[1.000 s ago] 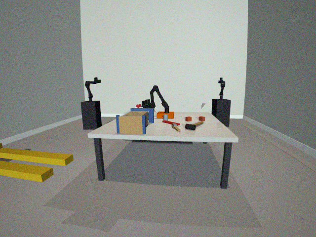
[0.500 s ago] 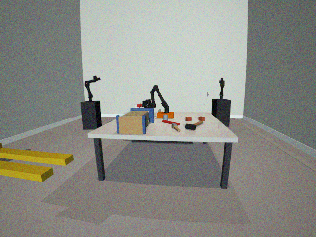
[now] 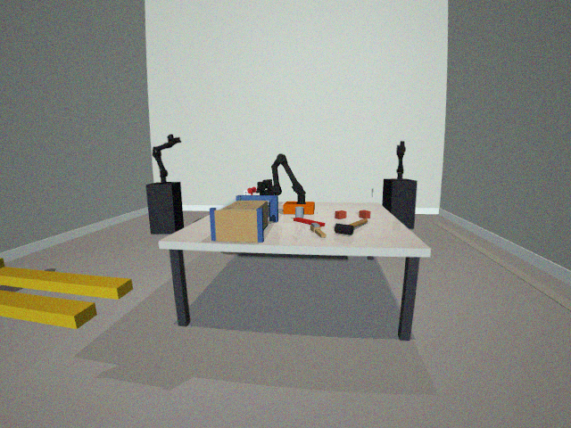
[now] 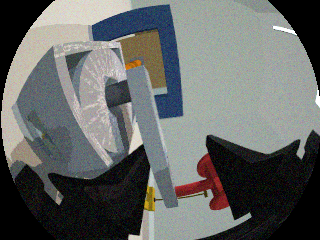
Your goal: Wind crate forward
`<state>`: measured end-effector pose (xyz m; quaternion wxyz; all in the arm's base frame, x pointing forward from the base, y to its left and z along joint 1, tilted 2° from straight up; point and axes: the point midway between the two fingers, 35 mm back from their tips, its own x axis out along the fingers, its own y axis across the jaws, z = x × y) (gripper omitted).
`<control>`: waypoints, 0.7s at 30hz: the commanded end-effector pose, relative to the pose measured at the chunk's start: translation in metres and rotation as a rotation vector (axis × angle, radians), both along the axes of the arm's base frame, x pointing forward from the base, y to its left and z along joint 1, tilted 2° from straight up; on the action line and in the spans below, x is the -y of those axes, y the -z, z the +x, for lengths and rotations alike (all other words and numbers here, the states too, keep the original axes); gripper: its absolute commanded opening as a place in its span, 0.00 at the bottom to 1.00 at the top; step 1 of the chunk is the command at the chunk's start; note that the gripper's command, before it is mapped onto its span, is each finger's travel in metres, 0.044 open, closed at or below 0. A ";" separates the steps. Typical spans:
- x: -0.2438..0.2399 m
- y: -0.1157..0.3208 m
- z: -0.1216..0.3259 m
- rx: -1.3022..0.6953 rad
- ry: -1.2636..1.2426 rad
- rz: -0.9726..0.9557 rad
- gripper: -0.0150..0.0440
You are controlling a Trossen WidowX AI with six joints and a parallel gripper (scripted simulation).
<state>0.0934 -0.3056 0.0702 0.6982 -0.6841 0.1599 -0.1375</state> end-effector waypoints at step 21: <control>0.000 0.010 -0.017 -0.039 0.021 -0.006 0.66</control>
